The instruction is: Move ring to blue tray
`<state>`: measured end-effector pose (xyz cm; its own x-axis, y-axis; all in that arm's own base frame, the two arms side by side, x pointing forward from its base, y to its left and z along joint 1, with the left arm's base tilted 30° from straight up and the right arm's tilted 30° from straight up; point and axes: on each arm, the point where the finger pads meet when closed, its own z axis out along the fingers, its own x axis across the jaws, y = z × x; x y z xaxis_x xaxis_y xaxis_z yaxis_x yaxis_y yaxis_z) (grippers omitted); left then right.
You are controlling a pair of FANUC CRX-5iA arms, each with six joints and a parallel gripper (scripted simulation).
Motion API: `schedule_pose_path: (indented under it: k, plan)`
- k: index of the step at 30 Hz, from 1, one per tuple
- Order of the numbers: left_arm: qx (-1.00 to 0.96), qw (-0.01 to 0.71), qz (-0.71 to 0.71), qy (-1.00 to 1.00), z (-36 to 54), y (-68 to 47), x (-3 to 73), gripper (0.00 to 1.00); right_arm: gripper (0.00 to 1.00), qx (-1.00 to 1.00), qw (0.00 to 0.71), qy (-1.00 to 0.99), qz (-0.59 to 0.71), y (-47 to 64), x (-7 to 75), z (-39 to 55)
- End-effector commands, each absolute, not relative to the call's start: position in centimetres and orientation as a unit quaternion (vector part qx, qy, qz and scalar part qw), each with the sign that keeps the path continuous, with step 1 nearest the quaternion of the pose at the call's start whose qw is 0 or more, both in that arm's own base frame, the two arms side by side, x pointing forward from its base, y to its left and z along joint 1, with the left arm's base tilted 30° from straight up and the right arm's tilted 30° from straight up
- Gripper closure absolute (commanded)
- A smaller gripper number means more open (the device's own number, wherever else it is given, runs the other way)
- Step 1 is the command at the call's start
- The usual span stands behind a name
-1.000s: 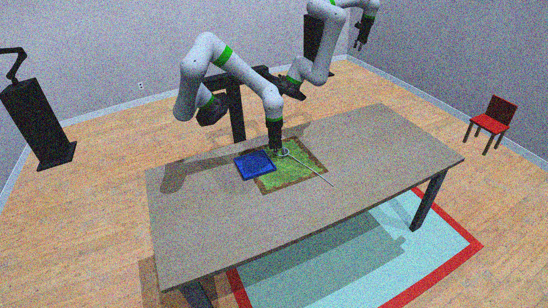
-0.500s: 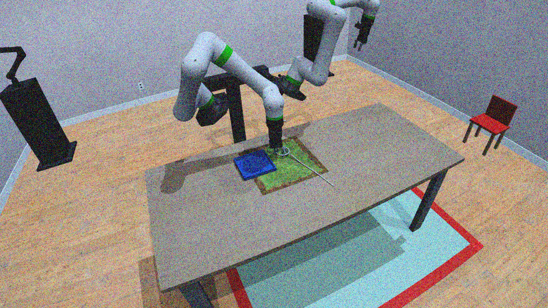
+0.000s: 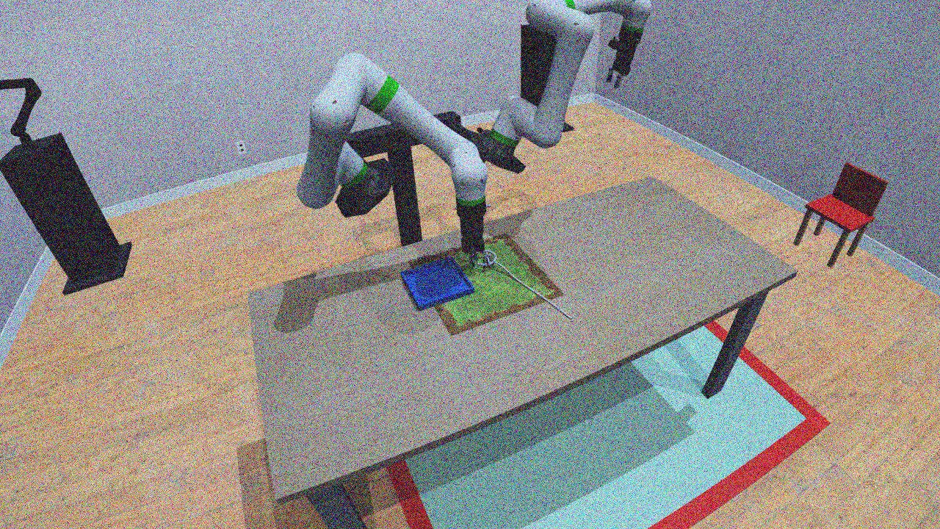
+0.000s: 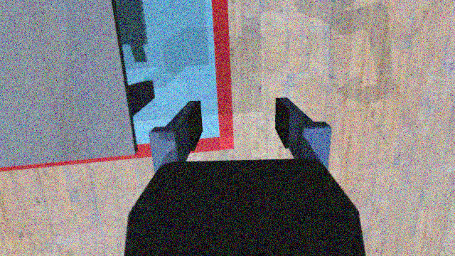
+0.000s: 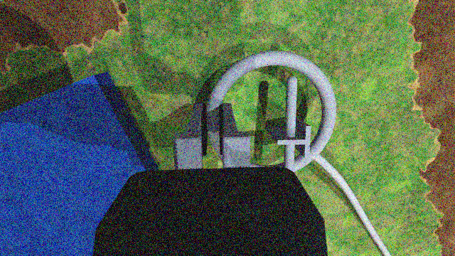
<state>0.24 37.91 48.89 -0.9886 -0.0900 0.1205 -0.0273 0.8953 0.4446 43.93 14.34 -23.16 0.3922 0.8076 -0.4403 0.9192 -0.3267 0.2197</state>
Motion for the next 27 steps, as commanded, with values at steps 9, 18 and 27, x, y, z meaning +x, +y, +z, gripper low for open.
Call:
schedule_pose_path:
  k: [9,18,27]
  plan:
    - [0.03,0.069,-0.228,-0.971,48.99,37.89,0.27,0.0,1.0,0.81,0.202,0.534,-0.138,14.61,44.08,-22.81]
    - [0.03,0.069,-0.228,-0.971,48.99,37.89,0.27,0.0,1.0,0.813,0.189,0.532,-0.146,14.6,44.15,-22.74]
    - [0.03,0.069,-0.228,-0.971,48.99,37.89,0.27,0.0,1.0,0.821,0.148,0.523,-0.173,14.69,44.28,-22.45]
